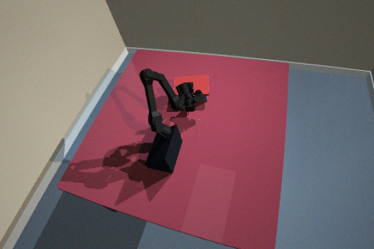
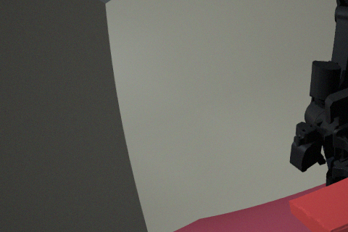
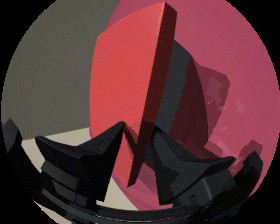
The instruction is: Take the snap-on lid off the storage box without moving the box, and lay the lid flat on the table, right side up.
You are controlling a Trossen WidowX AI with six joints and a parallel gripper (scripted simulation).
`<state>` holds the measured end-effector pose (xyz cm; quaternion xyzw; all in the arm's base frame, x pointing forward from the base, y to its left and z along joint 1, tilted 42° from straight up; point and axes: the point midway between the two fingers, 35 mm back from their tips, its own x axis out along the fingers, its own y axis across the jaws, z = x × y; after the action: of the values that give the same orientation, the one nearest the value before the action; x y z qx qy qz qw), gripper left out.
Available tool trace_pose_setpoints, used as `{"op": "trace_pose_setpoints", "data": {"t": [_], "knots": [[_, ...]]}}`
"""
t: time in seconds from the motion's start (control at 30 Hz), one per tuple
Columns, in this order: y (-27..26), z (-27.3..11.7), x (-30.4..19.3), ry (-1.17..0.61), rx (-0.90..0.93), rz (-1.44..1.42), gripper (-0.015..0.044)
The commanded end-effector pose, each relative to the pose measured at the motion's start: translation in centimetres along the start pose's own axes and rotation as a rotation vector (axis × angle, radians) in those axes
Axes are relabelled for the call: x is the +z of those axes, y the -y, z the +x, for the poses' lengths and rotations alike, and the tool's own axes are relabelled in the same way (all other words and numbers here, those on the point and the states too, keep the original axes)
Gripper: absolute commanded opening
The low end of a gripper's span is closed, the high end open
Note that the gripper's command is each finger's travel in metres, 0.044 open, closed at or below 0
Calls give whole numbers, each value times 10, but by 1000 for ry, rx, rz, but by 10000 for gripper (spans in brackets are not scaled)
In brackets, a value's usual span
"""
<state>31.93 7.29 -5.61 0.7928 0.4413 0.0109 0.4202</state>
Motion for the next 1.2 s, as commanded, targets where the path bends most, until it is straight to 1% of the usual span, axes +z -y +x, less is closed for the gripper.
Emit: {"op": "trace_pose_setpoints", "data": {"t": [0.0,1.17], "knots": [[-3,-3,0,-1,7,-4,0],[-8,-7,1,-1,7,-5,0]]}}
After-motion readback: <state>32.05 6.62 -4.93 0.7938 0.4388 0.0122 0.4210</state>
